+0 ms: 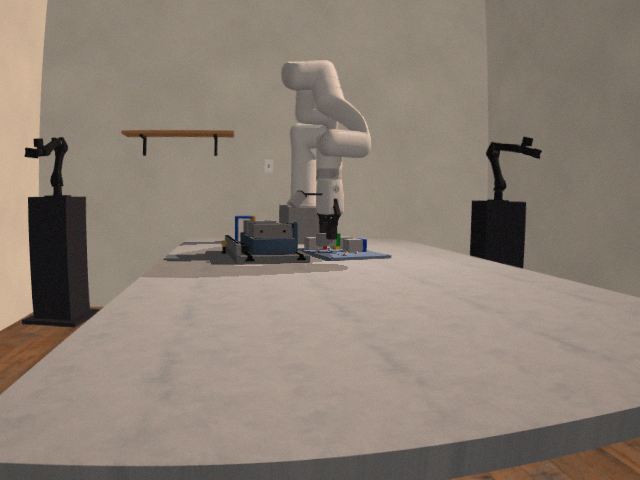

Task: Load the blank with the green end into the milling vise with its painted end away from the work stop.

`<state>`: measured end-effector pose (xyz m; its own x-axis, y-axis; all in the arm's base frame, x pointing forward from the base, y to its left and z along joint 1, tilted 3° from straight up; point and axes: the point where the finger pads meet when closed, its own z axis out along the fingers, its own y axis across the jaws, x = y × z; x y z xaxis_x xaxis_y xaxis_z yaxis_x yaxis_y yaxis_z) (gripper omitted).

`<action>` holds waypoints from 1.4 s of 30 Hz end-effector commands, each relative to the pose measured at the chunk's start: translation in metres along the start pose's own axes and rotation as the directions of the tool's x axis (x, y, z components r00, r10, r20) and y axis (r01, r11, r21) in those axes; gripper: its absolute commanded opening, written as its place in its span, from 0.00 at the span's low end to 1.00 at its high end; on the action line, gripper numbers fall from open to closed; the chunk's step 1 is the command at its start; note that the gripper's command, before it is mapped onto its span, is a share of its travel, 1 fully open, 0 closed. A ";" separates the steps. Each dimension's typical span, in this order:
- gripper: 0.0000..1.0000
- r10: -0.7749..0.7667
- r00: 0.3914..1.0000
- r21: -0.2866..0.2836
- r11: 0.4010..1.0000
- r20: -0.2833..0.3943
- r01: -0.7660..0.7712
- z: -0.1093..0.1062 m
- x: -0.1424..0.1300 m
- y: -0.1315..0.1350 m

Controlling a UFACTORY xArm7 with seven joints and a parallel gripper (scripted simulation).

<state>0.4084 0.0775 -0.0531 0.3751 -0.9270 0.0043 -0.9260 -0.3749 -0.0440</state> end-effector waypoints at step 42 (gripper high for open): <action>0.00 0.000 1.000 0.003 1.000 -0.001 0.000 -0.074 0.000 -0.001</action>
<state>0.4052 0.0766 0.0151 0.3751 -0.9270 0.0040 -0.9261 -0.3749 -0.0434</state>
